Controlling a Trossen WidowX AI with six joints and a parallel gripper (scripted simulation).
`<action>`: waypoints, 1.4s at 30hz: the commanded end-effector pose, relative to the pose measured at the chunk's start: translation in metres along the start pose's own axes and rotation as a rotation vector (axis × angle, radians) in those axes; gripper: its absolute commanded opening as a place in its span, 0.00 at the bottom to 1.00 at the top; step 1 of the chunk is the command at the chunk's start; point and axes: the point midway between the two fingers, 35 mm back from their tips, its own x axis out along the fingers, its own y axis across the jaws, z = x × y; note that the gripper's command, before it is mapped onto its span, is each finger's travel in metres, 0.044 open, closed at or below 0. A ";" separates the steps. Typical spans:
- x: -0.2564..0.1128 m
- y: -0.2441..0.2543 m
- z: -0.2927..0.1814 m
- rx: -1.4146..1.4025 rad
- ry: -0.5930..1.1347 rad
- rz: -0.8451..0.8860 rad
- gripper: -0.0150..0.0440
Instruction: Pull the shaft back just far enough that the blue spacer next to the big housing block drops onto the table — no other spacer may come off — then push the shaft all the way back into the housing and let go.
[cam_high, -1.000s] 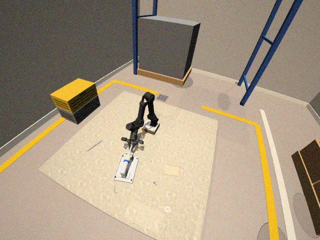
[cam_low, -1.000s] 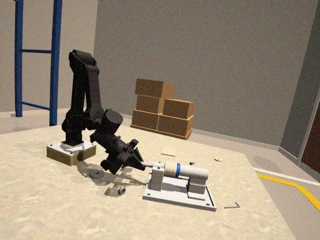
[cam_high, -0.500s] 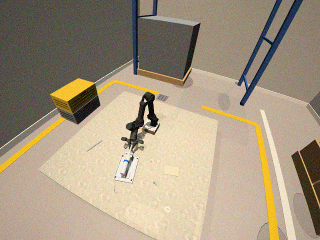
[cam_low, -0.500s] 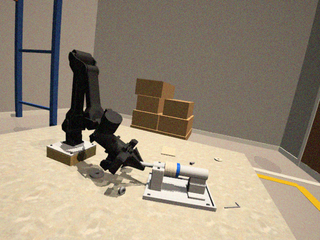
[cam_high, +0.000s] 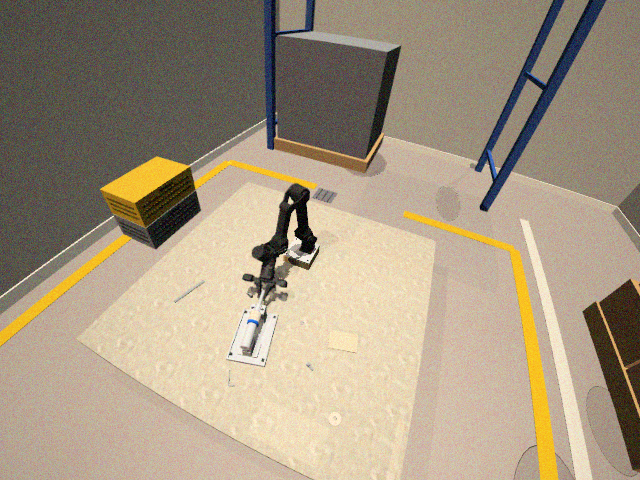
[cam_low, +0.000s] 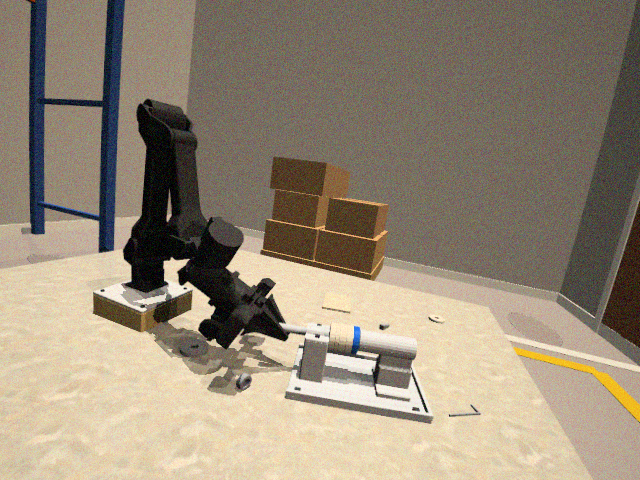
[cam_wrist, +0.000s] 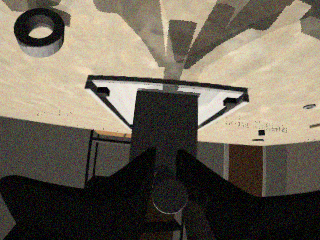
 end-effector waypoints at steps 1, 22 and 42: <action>-0.001 0.000 0.001 -0.002 -0.001 -0.002 0.25; -0.003 0.000 0.002 -0.002 -0.001 -0.002 0.25; -0.005 0.000 0.003 -0.002 -0.001 -0.002 0.25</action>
